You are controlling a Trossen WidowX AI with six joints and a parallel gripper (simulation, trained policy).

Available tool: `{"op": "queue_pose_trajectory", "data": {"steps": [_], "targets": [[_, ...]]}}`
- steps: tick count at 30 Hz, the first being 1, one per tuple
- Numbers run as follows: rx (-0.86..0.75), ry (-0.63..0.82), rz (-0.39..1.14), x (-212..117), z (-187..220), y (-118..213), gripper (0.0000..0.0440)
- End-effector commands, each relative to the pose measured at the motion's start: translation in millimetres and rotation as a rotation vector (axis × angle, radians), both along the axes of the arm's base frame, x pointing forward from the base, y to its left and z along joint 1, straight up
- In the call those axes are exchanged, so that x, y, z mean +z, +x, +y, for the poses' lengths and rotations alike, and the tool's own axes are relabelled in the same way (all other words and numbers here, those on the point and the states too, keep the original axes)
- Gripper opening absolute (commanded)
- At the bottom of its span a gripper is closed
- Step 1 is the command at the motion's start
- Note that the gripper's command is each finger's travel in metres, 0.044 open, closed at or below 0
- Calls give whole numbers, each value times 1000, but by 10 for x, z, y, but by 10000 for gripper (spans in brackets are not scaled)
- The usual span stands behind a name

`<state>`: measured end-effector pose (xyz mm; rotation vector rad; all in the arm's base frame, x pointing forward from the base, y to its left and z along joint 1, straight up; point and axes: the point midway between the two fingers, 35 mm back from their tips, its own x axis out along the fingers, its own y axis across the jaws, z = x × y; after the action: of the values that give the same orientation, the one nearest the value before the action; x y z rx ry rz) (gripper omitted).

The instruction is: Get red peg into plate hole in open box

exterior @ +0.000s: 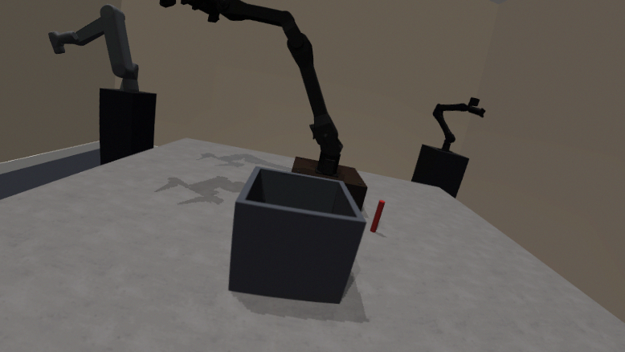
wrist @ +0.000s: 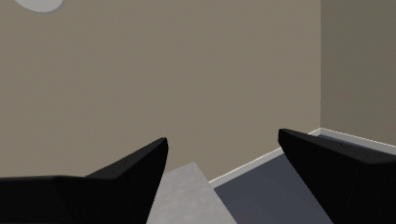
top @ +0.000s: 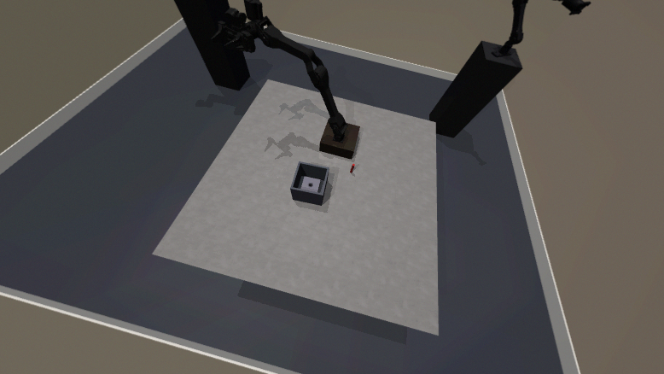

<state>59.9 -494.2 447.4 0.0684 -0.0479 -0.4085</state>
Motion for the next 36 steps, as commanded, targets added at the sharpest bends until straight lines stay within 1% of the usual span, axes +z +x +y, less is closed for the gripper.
{"op": "queue_pose_trajectory", "data": {"steps": [1, 2, 3, 10, 17, 27, 36], "targets": [[-4, 9, -2, -15, -11, 16, 422], [-4, 25, -5, -30, -14, 52, 436], [1, 46, -10, -46, -10, 108, 440], [51, 179, -50, -51, 110, 706, 439], [96, 311, -92, 15, 368, 1343, 439], [162, 534, -134, 45, 898, 2149, 440], [220, 772, -140, -12, 1529, 2770, 440]]}}
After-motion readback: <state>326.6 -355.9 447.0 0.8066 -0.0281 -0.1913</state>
